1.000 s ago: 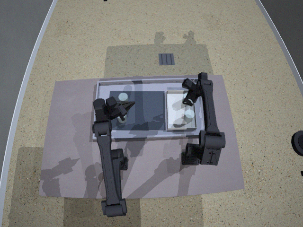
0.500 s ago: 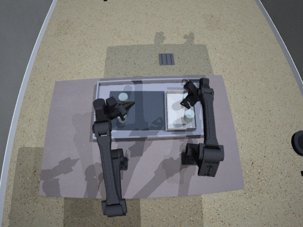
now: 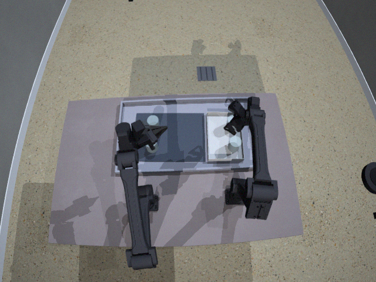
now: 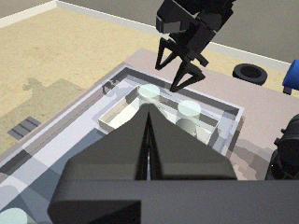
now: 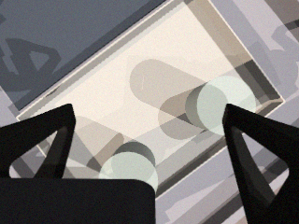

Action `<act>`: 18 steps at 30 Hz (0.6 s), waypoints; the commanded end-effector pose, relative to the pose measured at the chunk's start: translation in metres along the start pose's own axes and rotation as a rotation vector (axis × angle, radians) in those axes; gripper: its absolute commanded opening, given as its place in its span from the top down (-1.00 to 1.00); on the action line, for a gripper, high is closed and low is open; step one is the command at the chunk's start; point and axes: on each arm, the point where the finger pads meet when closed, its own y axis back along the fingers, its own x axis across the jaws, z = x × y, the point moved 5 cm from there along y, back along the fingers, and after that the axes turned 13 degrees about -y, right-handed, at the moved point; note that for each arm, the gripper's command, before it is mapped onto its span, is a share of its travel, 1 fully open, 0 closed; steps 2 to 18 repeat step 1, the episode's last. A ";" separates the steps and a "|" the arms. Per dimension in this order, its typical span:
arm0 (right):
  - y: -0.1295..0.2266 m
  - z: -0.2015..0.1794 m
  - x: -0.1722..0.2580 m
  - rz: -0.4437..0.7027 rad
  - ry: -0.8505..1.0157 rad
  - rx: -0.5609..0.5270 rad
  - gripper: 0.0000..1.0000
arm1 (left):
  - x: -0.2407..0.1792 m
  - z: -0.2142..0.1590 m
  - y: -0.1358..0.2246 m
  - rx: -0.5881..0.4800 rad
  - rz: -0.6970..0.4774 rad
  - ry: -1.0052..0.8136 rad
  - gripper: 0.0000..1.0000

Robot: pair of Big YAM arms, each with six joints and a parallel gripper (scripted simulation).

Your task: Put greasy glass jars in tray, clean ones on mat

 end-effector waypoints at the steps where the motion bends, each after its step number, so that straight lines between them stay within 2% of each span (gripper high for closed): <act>1: 0.008 0.015 -0.006 -0.025 0.016 -0.033 -1.00 | 0.000 0.013 0.002 -0.016 0.001 -0.043 1.00; 18: 0.008 0.015 -0.006 -0.025 0.016 -0.033 -1.00 | 0.000 0.013 0.002 -0.016 0.001 -0.043 1.00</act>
